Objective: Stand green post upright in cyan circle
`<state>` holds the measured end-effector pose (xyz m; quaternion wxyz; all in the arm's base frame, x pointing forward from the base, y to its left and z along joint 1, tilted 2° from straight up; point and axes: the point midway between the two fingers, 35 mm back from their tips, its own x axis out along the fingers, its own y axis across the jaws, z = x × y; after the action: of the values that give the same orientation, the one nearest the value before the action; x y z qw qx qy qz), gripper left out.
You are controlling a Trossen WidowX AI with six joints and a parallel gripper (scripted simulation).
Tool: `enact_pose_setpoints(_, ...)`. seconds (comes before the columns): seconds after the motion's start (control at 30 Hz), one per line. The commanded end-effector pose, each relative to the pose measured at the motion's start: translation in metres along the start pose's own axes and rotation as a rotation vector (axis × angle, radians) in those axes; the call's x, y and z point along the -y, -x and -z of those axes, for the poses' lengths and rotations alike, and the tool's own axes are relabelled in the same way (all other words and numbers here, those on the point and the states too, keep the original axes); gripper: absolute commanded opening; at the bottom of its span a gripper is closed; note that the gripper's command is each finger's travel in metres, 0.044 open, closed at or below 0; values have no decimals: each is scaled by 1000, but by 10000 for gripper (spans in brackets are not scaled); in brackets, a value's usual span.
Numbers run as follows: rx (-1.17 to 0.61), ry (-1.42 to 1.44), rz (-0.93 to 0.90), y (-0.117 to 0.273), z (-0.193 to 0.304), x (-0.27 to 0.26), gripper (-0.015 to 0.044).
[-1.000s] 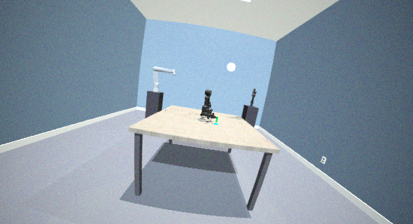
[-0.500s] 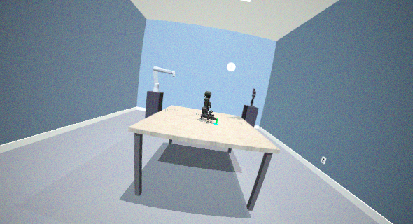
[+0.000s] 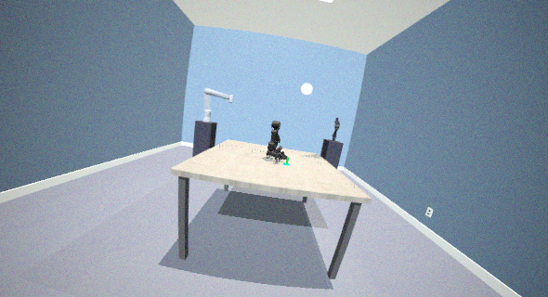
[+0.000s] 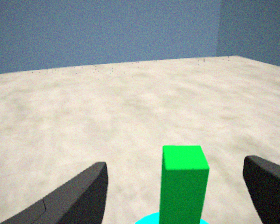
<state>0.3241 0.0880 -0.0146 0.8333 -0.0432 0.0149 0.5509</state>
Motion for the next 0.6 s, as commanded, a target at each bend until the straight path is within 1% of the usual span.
enact_pose_setpoints(0.0, -2, 8, 6, 0, 0, 1, 390)
enact_pose_setpoints(0.03, -2, 8, 6, 0, 0, 1, 400)
enact_pose_setpoints(0.13, -1, 4, 6, 0, -7, 3, 400)
enact_pose_setpoints(0.57, 8, -38, 12, 7, -67, 10, 400)
